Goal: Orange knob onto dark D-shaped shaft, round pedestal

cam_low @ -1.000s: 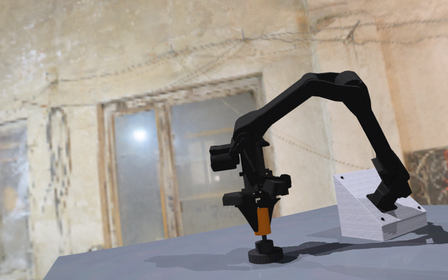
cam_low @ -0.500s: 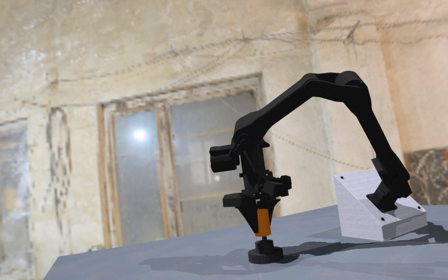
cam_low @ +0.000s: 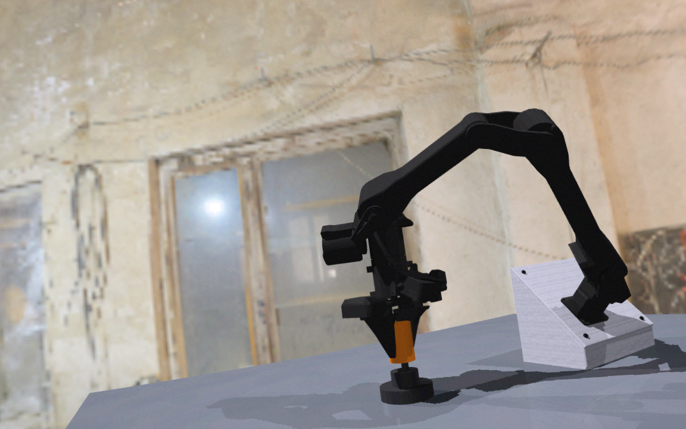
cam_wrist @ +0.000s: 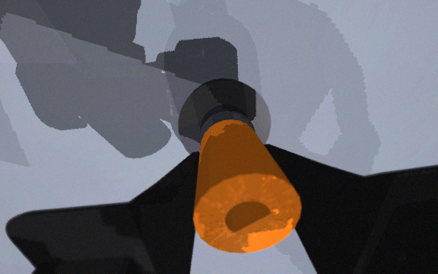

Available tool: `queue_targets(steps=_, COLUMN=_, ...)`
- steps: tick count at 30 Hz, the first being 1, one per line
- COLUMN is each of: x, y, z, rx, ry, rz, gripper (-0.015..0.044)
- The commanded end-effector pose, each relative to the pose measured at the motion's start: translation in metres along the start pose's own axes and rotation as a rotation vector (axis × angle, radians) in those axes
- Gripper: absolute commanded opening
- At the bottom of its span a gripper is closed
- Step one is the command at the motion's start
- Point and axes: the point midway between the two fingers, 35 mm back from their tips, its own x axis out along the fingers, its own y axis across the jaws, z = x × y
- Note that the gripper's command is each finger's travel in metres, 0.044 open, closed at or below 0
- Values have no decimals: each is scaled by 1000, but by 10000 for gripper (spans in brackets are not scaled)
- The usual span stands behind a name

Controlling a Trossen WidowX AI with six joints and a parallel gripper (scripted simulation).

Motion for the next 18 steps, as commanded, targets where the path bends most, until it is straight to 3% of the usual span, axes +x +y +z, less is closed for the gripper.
queue_targets(steps=1, x=1, y=-1, z=1, rx=3, ry=-1, rz=-3, gripper=0)
queue_targets(steps=18, x=14, y=0, z=1, rx=3, ry=-1, rz=-3, gripper=0)
